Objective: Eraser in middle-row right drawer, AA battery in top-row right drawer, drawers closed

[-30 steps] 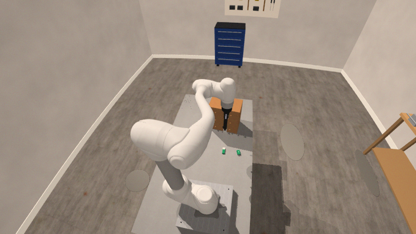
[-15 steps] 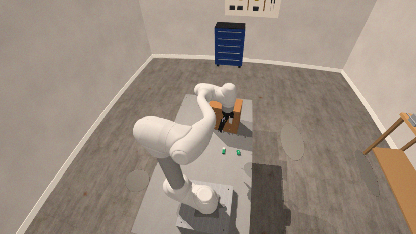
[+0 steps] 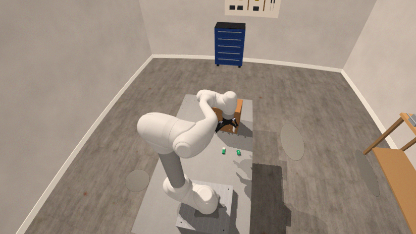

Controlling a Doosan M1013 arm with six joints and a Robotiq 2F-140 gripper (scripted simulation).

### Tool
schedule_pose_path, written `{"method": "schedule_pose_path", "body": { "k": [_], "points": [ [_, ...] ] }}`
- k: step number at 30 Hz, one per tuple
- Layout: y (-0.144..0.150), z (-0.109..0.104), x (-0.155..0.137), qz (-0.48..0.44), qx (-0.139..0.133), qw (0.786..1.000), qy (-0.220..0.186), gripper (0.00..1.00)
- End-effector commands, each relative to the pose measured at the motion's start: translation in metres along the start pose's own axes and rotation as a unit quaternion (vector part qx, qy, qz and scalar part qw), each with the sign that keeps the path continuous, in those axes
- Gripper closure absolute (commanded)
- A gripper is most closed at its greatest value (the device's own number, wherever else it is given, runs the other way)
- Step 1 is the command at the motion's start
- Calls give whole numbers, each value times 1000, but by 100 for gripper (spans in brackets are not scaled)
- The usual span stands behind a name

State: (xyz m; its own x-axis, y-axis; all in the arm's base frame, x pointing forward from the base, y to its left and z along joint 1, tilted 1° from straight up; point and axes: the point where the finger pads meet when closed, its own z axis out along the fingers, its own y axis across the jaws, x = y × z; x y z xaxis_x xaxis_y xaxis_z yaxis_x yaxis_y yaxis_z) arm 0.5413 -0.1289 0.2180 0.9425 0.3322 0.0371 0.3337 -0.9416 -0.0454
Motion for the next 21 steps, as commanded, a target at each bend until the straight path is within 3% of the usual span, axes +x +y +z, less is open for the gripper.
{"method": "schedule_pose_path", "body": {
  "k": [1, 9, 21],
  "points": [
    [0, 4, 0, 139, -11, 990, -3, 0],
    [0, 5, 1, 287, -24, 958, -5, 0],
    [3, 9, 4, 286, -31, 958, 17, 0]
  ]
}}
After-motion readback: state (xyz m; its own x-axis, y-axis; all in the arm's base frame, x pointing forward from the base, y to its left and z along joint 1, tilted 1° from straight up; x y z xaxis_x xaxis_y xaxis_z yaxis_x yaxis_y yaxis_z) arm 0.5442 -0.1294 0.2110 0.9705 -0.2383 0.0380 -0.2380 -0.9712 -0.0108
